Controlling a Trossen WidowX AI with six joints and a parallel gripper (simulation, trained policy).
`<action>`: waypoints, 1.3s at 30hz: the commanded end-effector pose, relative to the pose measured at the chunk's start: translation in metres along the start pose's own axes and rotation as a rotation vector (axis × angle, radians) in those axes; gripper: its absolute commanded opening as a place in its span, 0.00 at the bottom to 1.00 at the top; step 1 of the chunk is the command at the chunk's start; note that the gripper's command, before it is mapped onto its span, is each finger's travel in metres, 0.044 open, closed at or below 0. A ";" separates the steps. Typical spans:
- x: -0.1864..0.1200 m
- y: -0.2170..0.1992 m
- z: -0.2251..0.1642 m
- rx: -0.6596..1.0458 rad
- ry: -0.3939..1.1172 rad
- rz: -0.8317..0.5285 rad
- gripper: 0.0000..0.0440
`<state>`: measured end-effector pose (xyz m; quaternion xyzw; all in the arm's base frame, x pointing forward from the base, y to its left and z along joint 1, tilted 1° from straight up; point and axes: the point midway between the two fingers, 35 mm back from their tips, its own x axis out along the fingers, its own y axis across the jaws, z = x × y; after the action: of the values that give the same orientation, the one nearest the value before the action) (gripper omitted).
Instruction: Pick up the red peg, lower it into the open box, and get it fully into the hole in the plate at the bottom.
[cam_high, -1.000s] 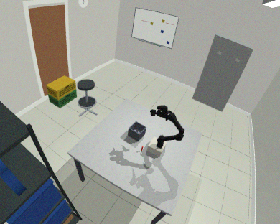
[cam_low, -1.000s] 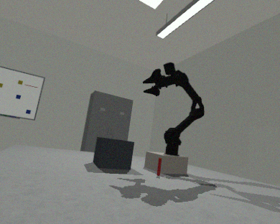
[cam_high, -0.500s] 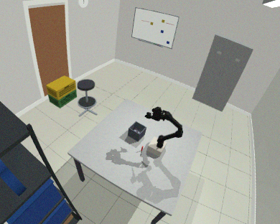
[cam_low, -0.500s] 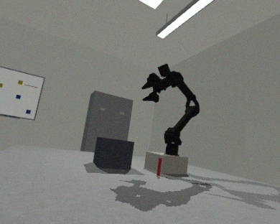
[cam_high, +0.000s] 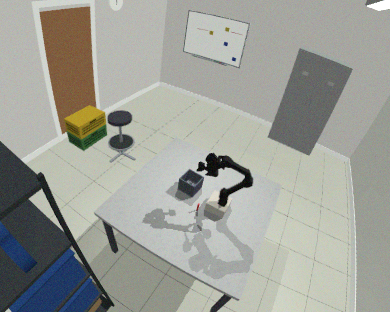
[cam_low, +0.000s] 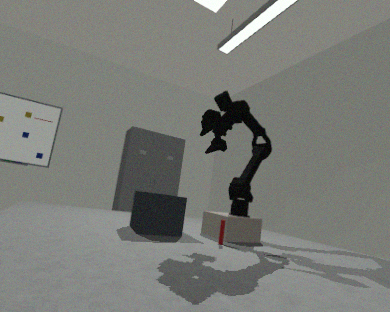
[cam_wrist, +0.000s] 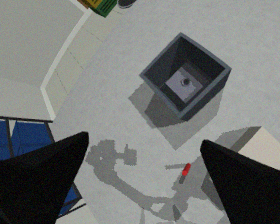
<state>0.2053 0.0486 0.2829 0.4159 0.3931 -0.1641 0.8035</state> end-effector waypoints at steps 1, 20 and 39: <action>0.010 -0.002 -0.013 0.045 0.058 -0.035 1.00; 0.054 -0.025 -0.089 0.301 0.289 -0.330 1.00; 0.094 -0.068 -0.142 0.382 0.323 -0.633 1.00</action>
<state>0.1582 0.1259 0.1338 0.4429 0.5823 -0.3941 0.5563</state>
